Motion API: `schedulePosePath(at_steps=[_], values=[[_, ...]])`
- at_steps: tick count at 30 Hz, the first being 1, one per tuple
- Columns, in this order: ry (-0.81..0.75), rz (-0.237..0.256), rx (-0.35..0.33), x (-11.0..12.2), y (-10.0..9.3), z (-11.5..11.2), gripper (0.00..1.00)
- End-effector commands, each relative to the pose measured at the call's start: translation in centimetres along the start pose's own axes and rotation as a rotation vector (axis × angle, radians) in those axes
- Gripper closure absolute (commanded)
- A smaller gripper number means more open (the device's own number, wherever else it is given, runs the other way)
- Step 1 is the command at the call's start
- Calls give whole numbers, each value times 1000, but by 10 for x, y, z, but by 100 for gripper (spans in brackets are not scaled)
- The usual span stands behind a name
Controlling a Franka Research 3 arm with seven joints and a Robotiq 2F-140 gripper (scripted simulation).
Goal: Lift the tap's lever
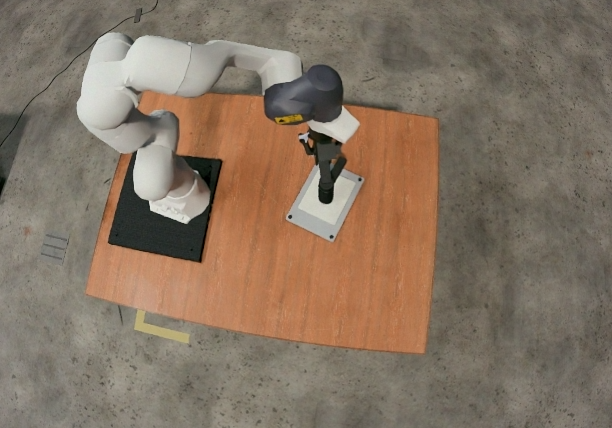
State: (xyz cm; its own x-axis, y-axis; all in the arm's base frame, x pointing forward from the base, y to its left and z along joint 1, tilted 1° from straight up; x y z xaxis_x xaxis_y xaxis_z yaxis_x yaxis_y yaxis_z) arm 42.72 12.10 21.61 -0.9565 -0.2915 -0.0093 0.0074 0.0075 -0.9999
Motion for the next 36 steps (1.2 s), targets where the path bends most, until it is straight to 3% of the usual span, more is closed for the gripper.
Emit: schedulePosePath(at_steps=[1,36], values=[[-1,0,2,0,-4,4,90],[-1,0,2,0,-7,7,90]])
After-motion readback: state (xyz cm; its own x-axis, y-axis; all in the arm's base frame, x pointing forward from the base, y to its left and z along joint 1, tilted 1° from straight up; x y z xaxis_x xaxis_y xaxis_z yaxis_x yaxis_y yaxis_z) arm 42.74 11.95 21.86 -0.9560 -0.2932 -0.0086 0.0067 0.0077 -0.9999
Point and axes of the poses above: the point where the finger pads meet when closed, its own y axis out along the fingers, its own x axis across the jaws, z = x × y, the point moved 6 cm from there along -y, back along the fingers, and after that the axes turned 2 degrees about -y, right-handed, at the moved point
